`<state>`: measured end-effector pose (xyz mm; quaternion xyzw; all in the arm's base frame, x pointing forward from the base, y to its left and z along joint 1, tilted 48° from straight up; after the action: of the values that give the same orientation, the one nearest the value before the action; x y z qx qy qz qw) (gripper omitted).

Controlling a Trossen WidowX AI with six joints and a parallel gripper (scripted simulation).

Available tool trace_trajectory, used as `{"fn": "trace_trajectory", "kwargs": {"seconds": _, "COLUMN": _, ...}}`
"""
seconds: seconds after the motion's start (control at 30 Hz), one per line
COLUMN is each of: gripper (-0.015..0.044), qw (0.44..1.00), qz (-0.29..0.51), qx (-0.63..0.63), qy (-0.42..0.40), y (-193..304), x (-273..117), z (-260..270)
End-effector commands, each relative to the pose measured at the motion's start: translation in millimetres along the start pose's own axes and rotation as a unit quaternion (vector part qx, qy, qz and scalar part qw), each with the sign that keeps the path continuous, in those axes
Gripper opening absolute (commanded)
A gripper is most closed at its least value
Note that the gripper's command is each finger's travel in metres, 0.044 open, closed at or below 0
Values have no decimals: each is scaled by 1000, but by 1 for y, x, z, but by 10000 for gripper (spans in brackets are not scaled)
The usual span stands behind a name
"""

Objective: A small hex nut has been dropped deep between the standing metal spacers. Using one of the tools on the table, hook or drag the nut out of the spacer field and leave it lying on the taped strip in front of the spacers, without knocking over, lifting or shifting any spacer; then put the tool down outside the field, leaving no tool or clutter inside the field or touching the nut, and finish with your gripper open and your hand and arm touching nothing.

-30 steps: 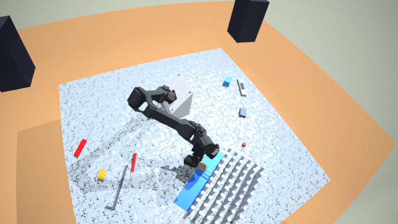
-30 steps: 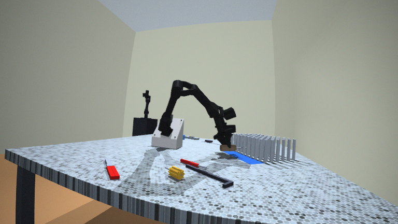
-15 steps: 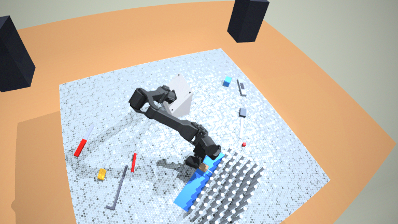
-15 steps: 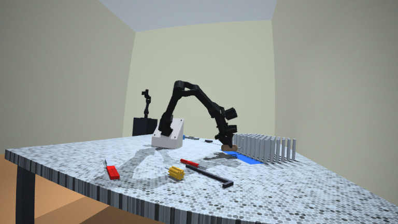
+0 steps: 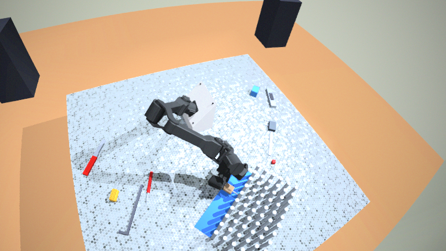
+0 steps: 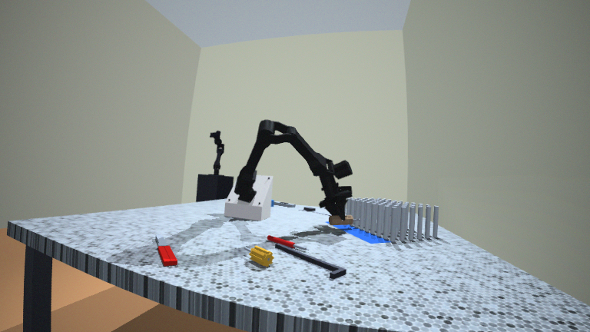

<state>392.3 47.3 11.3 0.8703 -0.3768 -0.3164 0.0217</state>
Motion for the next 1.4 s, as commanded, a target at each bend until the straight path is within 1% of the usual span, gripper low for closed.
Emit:
{"fn": "trace_trajectory", "kwargs": {"seconds": 0.0, "gripper": 0, "qw": 1000, "qz": -2, "qx": -3, "qy": -1, "y": 0, "x": 2, "z": 2}}
{"fn": "trace_trajectory", "kwargs": {"seconds": 1.37, "gripper": 0, "qw": 1000, "qz": -1, "qx": -3, "qy": 0, "y": 22, "x": -4, "z": 2}}
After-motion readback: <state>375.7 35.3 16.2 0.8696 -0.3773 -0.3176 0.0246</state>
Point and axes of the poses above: the point midway between the two fingers, 35 mm back from their tips, its own x axis out along the fingers, its own z axis across the jaws, y = z × x, the point moved 2 cm from there along -x, back along the fingers, and after that the axes turned 5 degrees about -x, right-handed, at the moved point
